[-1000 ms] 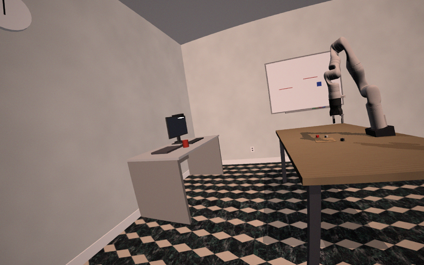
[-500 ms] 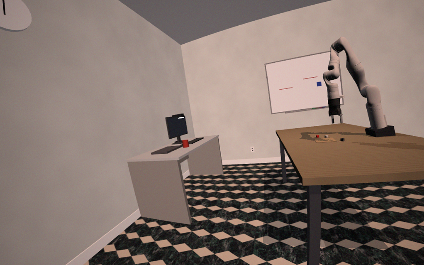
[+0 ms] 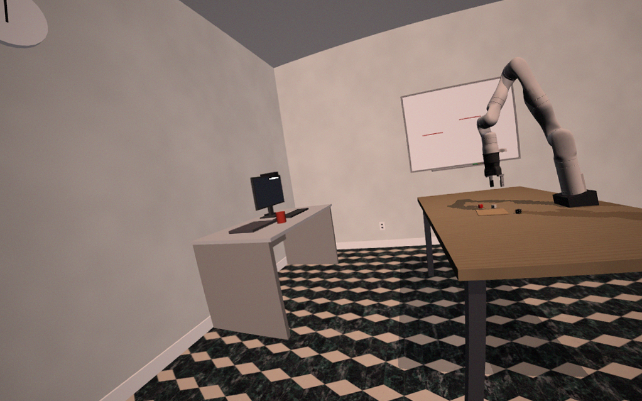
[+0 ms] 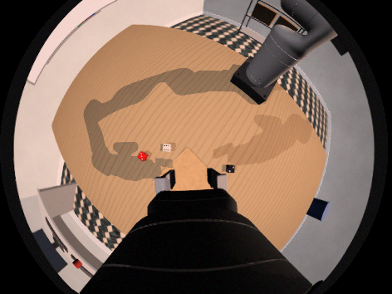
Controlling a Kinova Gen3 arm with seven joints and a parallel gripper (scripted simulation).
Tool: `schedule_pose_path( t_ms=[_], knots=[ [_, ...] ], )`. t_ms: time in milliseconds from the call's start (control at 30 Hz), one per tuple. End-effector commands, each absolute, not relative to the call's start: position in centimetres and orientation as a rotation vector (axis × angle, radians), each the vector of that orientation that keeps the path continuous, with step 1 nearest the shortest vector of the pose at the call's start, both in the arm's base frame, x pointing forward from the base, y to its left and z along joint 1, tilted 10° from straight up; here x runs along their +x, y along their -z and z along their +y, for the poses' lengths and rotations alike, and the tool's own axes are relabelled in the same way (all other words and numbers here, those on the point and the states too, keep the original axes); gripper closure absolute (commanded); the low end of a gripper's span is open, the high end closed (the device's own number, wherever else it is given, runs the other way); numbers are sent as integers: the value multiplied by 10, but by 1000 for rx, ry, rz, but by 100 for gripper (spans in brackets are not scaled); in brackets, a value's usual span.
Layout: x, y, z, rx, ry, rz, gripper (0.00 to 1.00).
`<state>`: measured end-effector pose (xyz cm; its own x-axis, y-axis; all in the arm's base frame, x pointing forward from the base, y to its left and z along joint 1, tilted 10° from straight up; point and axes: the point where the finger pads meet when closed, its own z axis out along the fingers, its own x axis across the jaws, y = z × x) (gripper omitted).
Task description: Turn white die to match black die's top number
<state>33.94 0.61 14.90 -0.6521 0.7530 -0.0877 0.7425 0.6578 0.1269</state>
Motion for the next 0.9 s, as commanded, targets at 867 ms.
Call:
schedule_pose_path(
  t_ms=[867],
  knots=[
    [337, -149, -73, 1420, -124, 2633, 0]
  ],
)
